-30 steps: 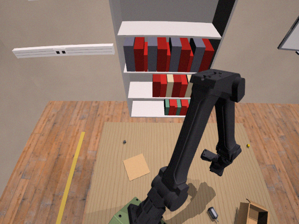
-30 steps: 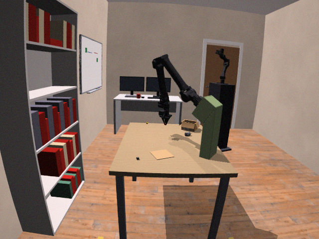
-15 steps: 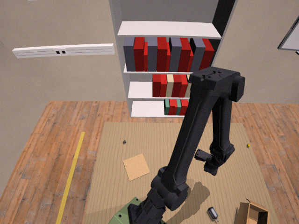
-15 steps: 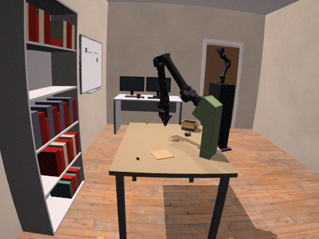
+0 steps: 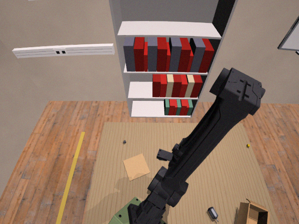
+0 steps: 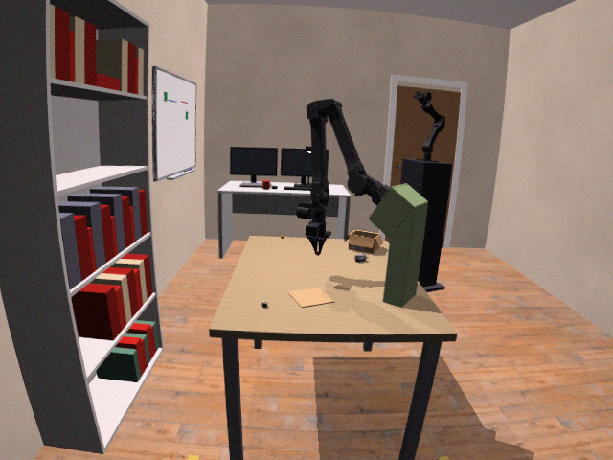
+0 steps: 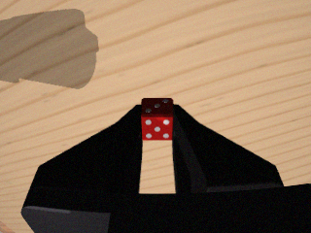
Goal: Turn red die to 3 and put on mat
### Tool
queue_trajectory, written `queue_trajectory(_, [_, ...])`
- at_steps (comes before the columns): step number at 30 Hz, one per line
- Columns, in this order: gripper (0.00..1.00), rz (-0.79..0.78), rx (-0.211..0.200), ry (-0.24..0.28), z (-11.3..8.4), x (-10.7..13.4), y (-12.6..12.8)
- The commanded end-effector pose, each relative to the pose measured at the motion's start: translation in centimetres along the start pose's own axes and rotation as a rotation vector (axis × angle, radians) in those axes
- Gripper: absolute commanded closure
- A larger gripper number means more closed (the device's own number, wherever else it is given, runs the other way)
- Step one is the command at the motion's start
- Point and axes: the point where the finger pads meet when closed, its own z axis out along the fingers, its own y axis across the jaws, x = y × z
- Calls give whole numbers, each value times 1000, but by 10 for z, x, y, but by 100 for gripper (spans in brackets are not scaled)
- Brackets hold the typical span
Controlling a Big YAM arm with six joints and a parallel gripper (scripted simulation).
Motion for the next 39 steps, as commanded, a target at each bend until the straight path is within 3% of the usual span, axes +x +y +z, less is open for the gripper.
queue_trajectory(1, [89,34,11,-28,4,-45,9])
queue_trajectory(2, [89,34,11,-28,4,-45,9])
queue_trajectory(3, [89,30,33,-25,5,-59,0])
queue_trajectory(11, [89,-37,33,-28,3,-177,31])
queue_trajectory(17, [89,-68,34,-30,2,-230,46])
queue_trajectory(25, [89,-80,29,-28,1,-240,51])
queue_trajectory(29, [89,-55,26,-30,2,-224,51])
queue_trajectory(31, [89,-78,23,-67,2,-223,52])
queue_trajectory(34, [89,-80,21,-169,1,-223,53])
queue_trajectory(36, [89,-80,21,-169,1,-223,53])
queue_trajectory(39, [89,-84,15,-315,1,-223,54])
